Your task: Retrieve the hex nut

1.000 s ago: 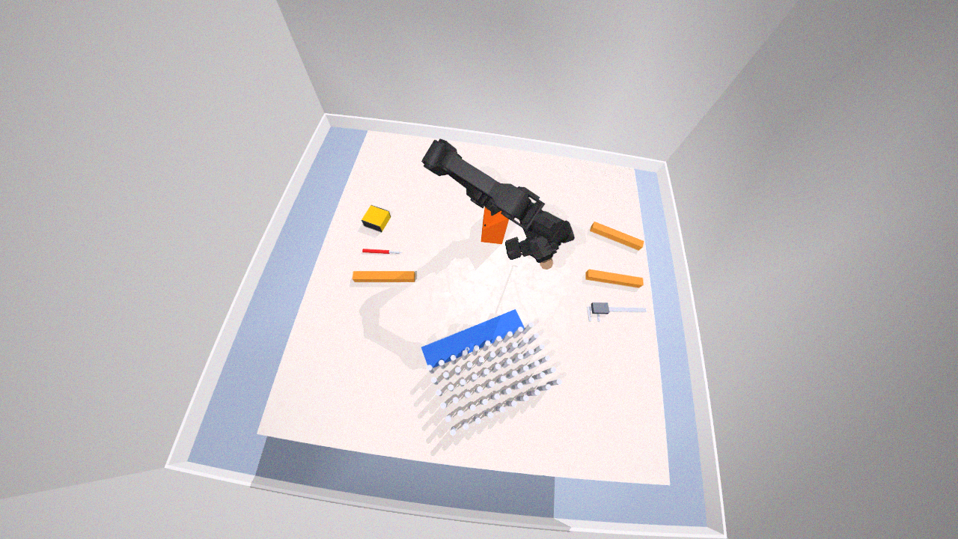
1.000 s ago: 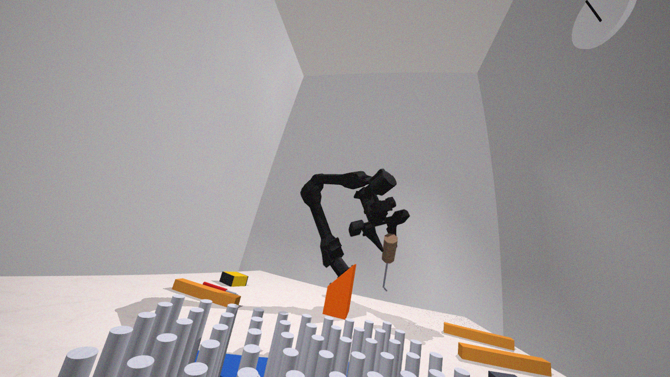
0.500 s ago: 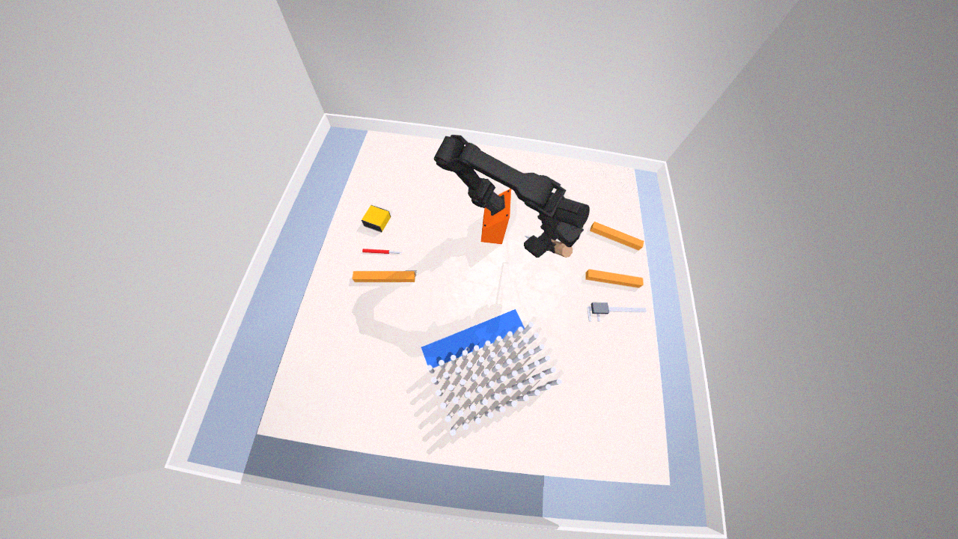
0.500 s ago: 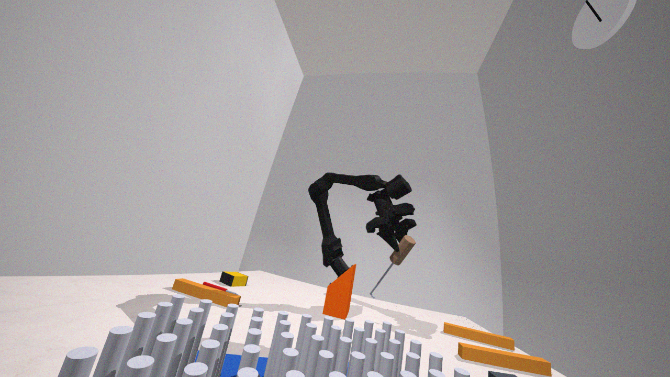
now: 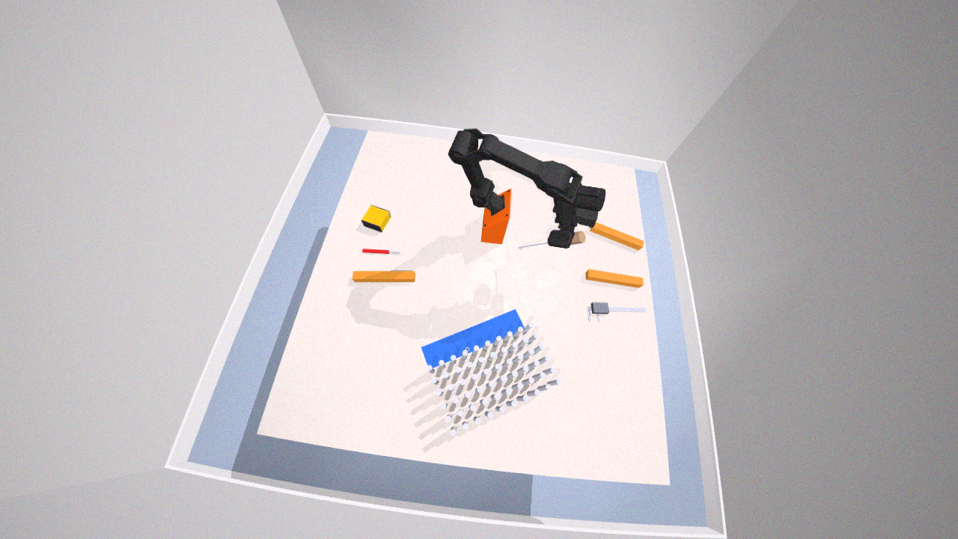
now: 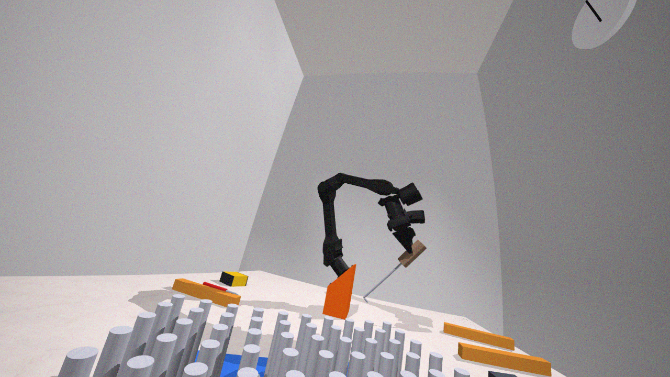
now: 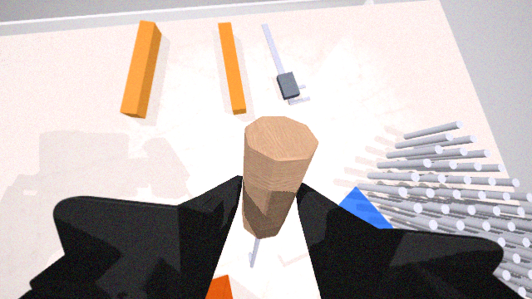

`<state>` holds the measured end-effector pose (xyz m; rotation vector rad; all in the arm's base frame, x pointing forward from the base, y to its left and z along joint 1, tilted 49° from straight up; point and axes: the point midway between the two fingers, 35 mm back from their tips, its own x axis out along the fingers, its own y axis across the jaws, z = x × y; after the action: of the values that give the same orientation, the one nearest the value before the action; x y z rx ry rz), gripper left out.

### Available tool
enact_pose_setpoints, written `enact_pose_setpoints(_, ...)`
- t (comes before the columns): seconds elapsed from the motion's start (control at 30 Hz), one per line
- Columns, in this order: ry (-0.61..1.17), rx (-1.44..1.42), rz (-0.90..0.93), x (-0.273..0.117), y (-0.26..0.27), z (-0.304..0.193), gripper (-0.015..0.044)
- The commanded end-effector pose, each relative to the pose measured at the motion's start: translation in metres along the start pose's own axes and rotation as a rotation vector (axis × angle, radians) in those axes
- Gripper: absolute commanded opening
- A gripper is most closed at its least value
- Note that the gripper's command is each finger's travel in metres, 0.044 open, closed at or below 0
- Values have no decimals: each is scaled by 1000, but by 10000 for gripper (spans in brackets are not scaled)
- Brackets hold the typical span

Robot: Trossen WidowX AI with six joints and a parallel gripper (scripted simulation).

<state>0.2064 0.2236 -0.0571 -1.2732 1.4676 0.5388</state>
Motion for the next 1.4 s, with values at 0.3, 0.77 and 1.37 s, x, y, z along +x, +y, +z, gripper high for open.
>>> enact_pose_setpoints(0.3, 21, -449, -33, 10, 45, 12, 0)
enact_pose_setpoints(0.77, 66, -925, -69, 24, 93, 14, 0)
enact_pose_setpoints(1.37, 155, -1520, -107, 46, 149, 6, 0)
